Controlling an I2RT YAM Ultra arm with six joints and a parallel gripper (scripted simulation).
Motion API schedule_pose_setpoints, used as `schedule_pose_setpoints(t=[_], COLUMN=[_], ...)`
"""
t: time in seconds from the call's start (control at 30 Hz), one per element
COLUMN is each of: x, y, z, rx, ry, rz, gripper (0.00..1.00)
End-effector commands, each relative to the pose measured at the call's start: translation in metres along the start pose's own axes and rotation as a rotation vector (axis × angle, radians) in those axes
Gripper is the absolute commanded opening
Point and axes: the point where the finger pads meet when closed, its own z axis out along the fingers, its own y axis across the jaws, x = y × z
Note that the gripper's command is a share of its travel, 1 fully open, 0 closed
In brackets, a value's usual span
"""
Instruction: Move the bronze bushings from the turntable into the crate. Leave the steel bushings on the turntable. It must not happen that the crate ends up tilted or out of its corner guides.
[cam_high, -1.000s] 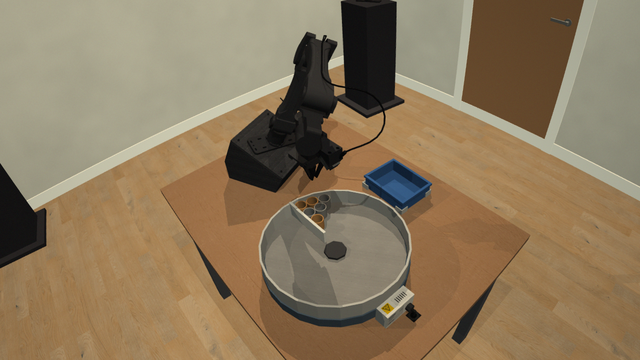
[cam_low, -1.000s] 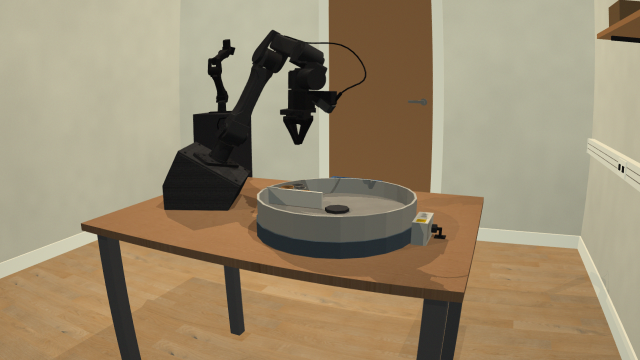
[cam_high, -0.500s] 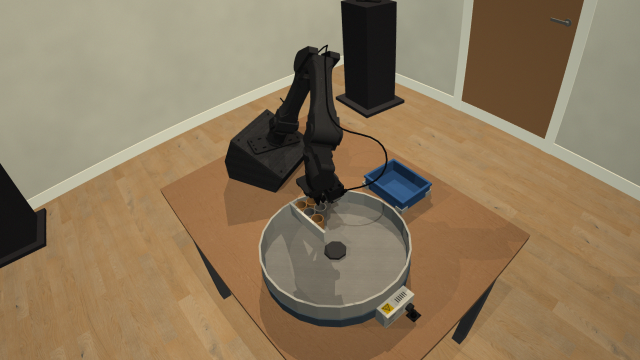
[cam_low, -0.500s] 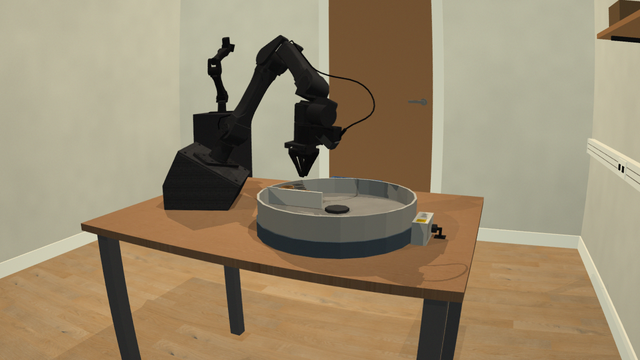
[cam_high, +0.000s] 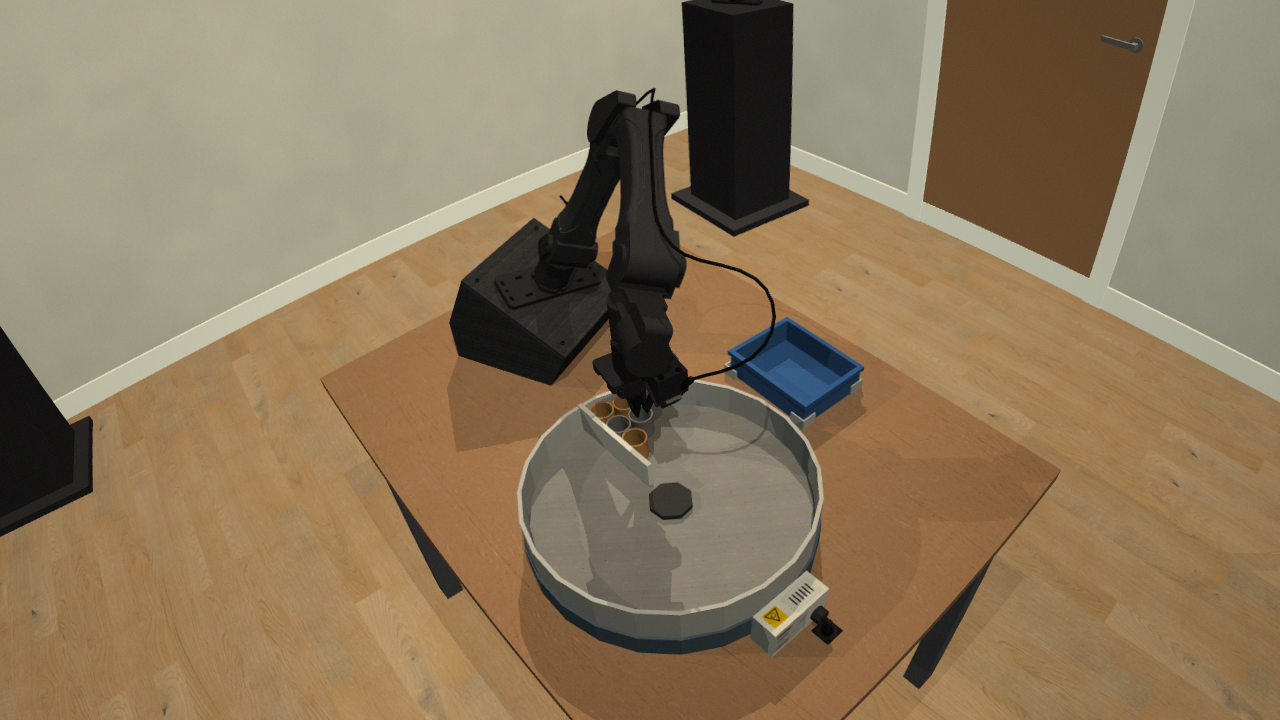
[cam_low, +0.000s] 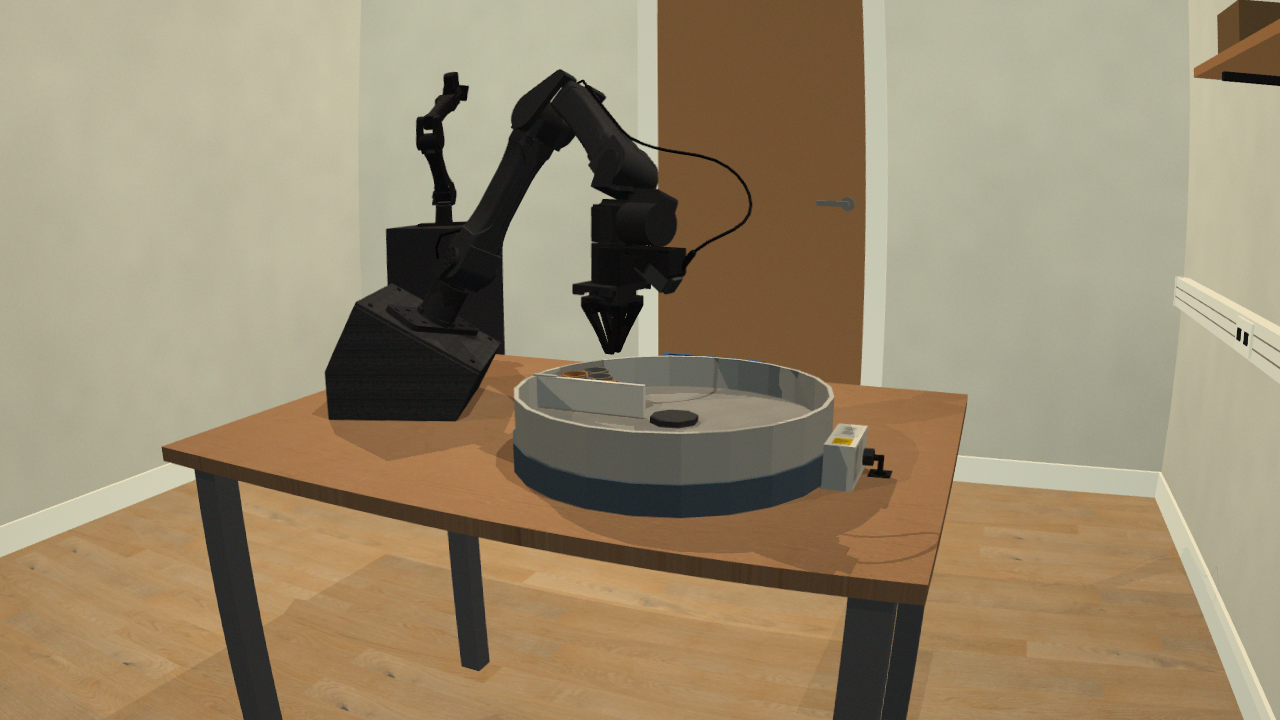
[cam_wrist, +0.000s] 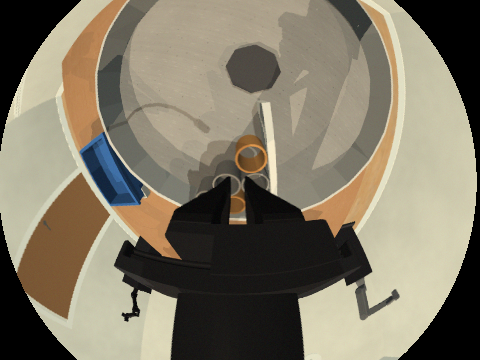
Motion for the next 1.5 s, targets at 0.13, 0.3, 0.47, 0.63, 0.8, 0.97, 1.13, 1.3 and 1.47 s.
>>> schedule_pose_setpoints(t=[0.13, 0.3, 0.47, 0.63, 0.8, 0.97, 1.13, 1.3, 1.47], x=[-0.014, -0.014, -0.014, -0.014, -0.012, -0.017, -0.017, -0.017, -0.017], y=[-0.004, -0.004, -0.004, -0.004, -0.005, -0.002, -0.002, -0.002, -0.002], z=[-0.01, -0.01, -0.01, -0.01, -0.008, -0.016, -0.016, -0.016, -0.016], rx=[0.025, 0.025, 0.025, 0.025, 0.021, 0.025, 0.026, 0.026, 0.026], ry=[-0.048, -0.048, -0.048, -0.046, -0.023, -0.055, -0.055, -0.055, -0.055], rz=[-0.005, -0.005, -0.005, -0.004, 0.006, -0.008, -0.008, -0.008, -0.008], gripper=[0.15, 0.15, 0.15, 0.15, 0.15, 0.15, 0.15, 0.15, 0.15])
